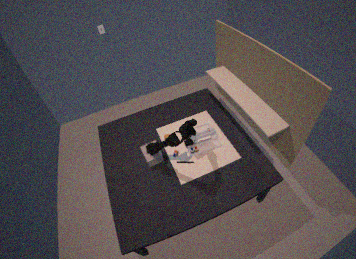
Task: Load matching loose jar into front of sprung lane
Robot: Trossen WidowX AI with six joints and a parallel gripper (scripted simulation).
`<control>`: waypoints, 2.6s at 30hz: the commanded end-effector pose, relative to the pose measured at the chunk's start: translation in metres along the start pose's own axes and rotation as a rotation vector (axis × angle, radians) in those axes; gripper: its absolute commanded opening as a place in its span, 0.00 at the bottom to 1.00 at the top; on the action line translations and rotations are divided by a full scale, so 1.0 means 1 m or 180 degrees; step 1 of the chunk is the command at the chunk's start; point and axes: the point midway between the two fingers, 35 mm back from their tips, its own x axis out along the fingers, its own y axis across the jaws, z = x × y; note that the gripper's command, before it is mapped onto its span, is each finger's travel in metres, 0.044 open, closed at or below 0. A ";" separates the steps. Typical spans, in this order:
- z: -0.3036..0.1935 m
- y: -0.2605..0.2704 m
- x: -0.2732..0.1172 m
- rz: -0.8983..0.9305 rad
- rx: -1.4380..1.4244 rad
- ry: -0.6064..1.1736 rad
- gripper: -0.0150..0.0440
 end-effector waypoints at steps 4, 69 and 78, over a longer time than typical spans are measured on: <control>0.013 -0.001 -0.004 0.0003 0.0049 -0.0078 0.25; 0.027 -0.002 -0.007 0.0002 0.0051 -0.0080 0.25; 0.027 -0.002 -0.007 0.0002 0.0051 -0.0080 0.25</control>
